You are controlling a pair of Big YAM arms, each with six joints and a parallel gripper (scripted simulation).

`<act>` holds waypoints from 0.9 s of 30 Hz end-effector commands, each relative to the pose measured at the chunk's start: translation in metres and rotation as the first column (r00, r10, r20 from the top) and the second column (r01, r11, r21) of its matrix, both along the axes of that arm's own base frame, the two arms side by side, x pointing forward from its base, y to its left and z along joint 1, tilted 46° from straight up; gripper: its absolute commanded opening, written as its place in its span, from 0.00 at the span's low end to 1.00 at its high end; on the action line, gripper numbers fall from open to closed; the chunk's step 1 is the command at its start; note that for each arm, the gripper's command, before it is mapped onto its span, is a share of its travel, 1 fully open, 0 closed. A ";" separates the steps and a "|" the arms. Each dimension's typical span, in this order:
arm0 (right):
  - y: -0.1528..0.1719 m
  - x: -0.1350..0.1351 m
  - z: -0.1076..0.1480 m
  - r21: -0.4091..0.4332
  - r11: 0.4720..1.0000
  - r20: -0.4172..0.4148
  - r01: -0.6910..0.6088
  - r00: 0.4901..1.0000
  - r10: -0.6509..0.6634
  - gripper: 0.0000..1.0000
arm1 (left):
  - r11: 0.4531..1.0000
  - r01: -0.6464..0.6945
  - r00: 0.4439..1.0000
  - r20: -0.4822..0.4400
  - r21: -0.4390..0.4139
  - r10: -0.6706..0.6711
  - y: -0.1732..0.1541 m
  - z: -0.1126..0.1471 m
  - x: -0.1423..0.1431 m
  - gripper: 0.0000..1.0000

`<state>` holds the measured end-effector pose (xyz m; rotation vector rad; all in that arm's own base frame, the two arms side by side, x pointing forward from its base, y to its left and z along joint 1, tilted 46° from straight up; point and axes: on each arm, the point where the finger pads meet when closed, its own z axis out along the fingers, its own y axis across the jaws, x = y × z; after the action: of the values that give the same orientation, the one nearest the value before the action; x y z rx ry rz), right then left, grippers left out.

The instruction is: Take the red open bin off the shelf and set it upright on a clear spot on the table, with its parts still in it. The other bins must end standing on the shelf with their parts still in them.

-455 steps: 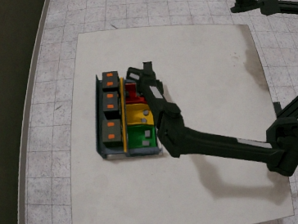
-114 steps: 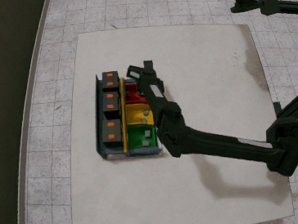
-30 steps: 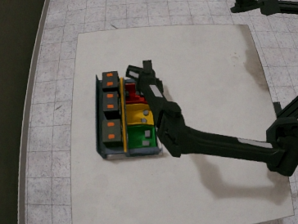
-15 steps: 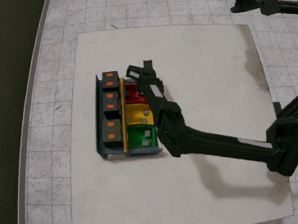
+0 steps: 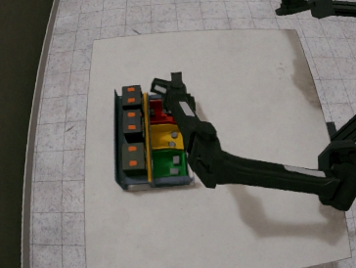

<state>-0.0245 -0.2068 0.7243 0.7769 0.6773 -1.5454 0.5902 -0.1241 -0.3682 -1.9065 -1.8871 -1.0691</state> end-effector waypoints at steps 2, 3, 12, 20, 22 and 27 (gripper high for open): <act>0.028 0.001 0.027 -0.054 0.998 -0.018 0.016 1.000 -0.017 1.00 | 1.000 0.004 1.000 0.022 -0.014 -0.004 -0.004 0.014 0.013 0.90; 0.028 0.001 0.027 -0.054 0.998 -0.018 0.016 1.000 -0.017 1.00 | 1.000 0.004 1.000 0.023 -0.014 -0.004 -0.004 0.015 0.013 0.90; 0.028 0.001 0.027 -0.054 0.998 -0.018 0.016 1.000 -0.017 1.00 | 1.000 0.005 1.000 0.022 -0.014 -0.004 -0.004 0.014 0.013 0.90; 0.028 0.001 0.027 -0.054 0.998 -0.018 0.016 1.000 -0.017 1.00 | 1.000 0.005 1.000 0.023 -0.014 -0.004 -0.004 0.015 0.013 0.90; 0.028 0.001 0.027 -0.054 0.998 -0.018 0.016 1.000 -0.017 1.00 | 1.000 0.004 1.000 0.023 -0.014 -0.004 -0.004 0.015 0.013 0.90; 0.028 0.001 0.027 -0.054 0.998 -0.018 0.016 1.000 -0.017 1.00 | 1.000 0.002 1.000 0.021 -0.013 -0.002 -0.001 0.012 0.013 0.90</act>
<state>-0.0245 -0.2068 0.7243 0.7769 0.6773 -1.5454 0.5906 -0.1243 -0.3679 -1.9066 -1.8886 -1.0704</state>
